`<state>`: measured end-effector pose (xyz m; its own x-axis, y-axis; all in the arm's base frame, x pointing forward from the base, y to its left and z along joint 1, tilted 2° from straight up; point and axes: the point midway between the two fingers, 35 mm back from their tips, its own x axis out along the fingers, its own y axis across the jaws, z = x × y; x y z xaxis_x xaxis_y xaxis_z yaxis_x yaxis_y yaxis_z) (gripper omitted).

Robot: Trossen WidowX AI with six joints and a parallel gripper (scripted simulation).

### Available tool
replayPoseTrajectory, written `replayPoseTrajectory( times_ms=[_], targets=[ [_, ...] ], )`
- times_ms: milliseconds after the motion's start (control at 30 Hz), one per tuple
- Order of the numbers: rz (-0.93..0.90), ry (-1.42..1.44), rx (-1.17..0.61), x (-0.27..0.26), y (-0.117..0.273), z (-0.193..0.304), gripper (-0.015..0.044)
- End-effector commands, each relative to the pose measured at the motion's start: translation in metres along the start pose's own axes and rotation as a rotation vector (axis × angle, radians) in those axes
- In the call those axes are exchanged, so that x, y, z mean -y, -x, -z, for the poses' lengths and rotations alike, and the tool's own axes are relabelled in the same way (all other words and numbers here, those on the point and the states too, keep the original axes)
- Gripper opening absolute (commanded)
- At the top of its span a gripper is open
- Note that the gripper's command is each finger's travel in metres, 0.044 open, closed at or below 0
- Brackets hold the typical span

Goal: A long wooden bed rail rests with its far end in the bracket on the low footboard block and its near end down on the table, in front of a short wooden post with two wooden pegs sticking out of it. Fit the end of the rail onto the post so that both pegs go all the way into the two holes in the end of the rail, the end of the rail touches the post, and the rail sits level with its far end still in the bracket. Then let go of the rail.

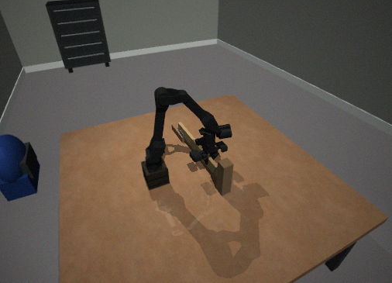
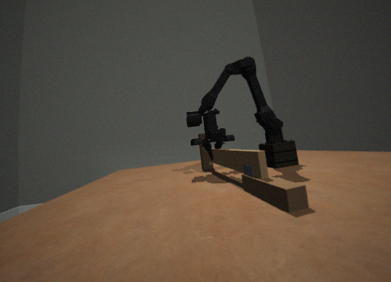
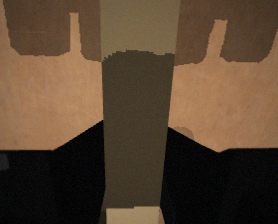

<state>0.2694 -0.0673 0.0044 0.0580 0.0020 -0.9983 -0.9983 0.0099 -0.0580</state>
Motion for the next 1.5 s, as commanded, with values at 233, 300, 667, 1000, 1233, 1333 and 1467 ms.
replayPoseTrajectory(
  times_ms=[233,300,667,1000,1233,1333,1467],
  targets=[
    [0.001,0.001,0.000,-0.0001,0.0011,-0.0001,0.0000],
    [0.001,0.001,0.000,-0.0002,0.0016,-0.0001,0.0000],
    [0.001,0.001,0.000,0.0000,0.0017,-0.0001,0.0000],
    [0.001,0.001,0.000,0.0003,0.0001,-0.0001,0.0000],
    [0.001,0.001,0.000,0.0002,0.0000,0.0002,0.0000],
    [0.001,0.001,0.000,0.0001,0.0001,0.0009,0.0000],
    [0.001,0.001,0.000,-0.0001,0.0005,0.0021,0.0000]
  ],
)
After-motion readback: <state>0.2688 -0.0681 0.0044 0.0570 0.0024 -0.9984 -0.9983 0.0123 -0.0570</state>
